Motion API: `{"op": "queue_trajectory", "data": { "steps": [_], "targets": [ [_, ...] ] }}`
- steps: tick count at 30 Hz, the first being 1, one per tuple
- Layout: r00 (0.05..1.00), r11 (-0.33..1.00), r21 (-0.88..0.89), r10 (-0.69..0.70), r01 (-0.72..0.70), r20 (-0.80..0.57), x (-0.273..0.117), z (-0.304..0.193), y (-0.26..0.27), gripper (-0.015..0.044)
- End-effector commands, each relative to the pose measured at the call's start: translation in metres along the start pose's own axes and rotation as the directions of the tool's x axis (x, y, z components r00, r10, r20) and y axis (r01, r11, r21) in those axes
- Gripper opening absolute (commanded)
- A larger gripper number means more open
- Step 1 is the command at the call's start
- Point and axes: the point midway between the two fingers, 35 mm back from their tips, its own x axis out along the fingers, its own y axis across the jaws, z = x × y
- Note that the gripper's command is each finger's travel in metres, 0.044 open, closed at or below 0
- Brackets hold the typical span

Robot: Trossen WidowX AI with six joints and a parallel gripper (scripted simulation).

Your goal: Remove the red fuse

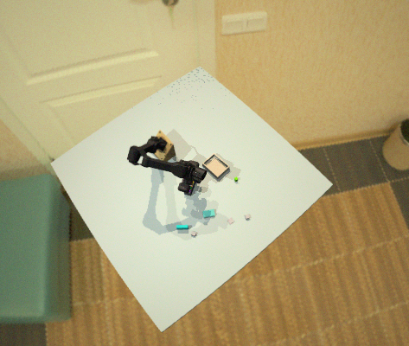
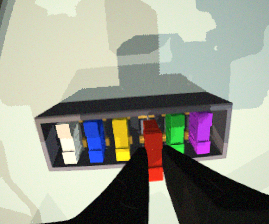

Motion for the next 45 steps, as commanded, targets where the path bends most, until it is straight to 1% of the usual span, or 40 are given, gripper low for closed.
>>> {"op": "queue_trajectory", "data": {
  "steps": [1,29,45],
  "targets": [
    [1.0,1.0,0.005,0.002,-0.002,0.005,-0.003,0.001,0.0,0.0],
    [1.0,1.0,0.003,0.001,-0.001,0.004,-0.017,0.0,0.001,0.0],
    [1.0,1.0,0.003,0.001,-0.001,0.005,-0.038,0.0,0.001,0.0]
  ]
}}
